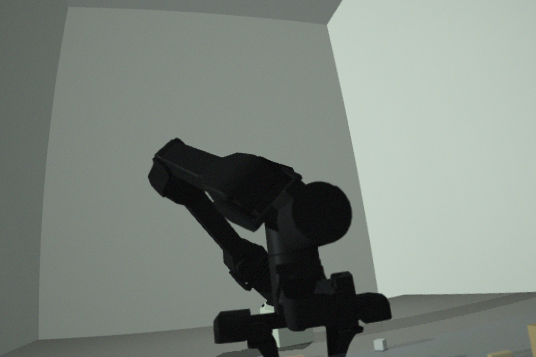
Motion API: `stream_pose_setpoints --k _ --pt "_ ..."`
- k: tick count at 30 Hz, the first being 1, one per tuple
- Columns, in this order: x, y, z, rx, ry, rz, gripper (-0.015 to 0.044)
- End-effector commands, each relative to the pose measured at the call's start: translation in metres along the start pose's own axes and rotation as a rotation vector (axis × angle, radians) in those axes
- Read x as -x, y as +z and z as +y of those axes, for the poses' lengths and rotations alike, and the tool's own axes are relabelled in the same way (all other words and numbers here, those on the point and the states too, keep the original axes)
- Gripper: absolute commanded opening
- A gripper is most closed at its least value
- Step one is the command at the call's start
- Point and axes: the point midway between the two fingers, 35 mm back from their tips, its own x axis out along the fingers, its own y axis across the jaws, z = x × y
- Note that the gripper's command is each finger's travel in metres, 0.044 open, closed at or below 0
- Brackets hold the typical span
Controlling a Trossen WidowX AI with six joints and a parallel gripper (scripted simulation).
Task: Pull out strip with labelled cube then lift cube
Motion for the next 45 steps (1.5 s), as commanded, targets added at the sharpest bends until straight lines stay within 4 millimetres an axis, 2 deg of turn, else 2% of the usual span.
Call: stream_pose_setpoints --k 1,3,9,13,26,30,42,45 --pt "0.000 0.000 0.000 0.000 0.000 0.000 0.0198" --pt "0.000 0.000 0.000 0.000 0.000 0.000 0.0145" --pt "0.000 0.000 0.000 0.000 0.000 0.000 0.0105" --pt "0.003 -0.003 0.000 0.000 0.000 0.000 0.0000" --pt "0.043 -0.059 0.004 0.010 0.000 0.007 0.0000" --pt "0.043 -0.062 0.004 0.010 0.000 0.007 0.0000" --pt "0.043 -0.108 0.007 0.012 0.000 0.009 0.0000" --pt "0.043 -0.114 0.007 0.012 0.000 0.009 0.0000"
